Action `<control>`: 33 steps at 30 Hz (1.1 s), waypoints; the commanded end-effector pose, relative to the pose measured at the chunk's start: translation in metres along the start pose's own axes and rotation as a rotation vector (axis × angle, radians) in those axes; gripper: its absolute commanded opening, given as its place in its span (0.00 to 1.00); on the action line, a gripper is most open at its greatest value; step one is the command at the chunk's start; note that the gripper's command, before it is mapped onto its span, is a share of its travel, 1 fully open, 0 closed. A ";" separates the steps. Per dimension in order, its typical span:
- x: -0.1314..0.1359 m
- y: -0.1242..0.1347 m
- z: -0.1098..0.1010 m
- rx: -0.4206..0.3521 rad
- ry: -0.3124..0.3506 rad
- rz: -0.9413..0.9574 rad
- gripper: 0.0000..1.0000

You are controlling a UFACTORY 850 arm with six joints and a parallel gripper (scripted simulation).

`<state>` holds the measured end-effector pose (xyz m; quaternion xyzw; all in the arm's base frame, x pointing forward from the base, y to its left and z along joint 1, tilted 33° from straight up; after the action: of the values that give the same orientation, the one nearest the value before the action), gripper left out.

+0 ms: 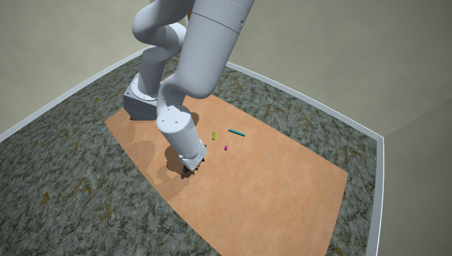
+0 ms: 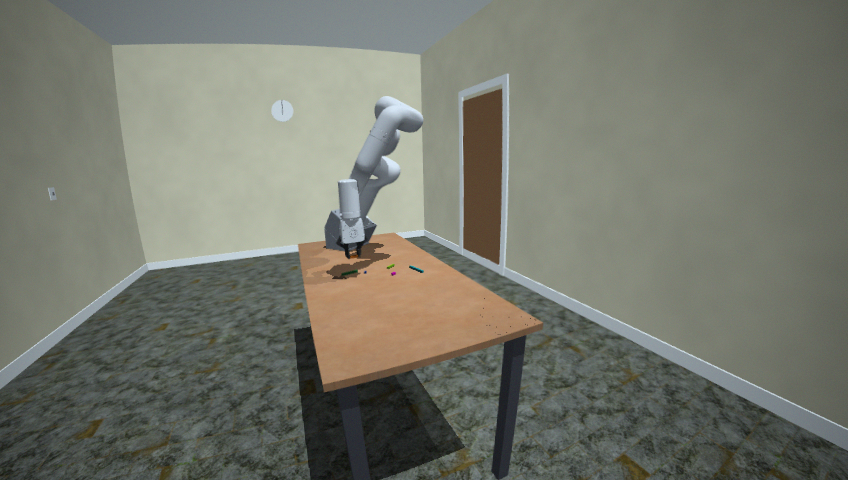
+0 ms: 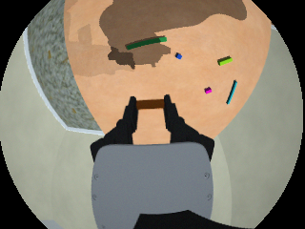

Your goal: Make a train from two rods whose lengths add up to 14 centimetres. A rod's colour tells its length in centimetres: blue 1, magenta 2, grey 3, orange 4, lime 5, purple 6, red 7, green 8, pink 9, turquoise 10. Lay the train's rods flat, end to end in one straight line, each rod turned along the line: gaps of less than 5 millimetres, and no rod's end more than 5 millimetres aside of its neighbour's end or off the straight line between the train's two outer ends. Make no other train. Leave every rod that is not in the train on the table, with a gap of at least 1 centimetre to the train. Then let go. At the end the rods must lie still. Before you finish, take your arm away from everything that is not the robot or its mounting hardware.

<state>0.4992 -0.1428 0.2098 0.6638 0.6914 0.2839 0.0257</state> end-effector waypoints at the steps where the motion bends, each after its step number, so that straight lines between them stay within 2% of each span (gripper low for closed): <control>1: 0.001 0.000 -0.001 -0.001 -0.001 -0.010 0.38; 5: 0.007 -0.002 0.000 -0.002 0.000 -0.073 0.38; 17: 0.047 -0.018 0.000 -0.004 0.000 -0.499 0.38; 19: 0.047 -0.018 0.000 -0.004 0.000 -0.499 0.38; 21: 0.057 -0.023 0.000 -0.004 0.000 -0.618 0.38; 33: 0.089 -0.042 -0.002 -0.002 -0.001 -0.990 0.38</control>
<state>0.4595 -0.0689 0.2226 0.3139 0.9088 0.2441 0.1265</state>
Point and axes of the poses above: the point where the finger pads meet when closed, its own z axis out along the fingers, its own x axis across the jaws, y = z × x, the point moved 8 cm from there along -z, back along the fingers, and after that the axes turned 6 degrees about z, right-handed, at the moved point
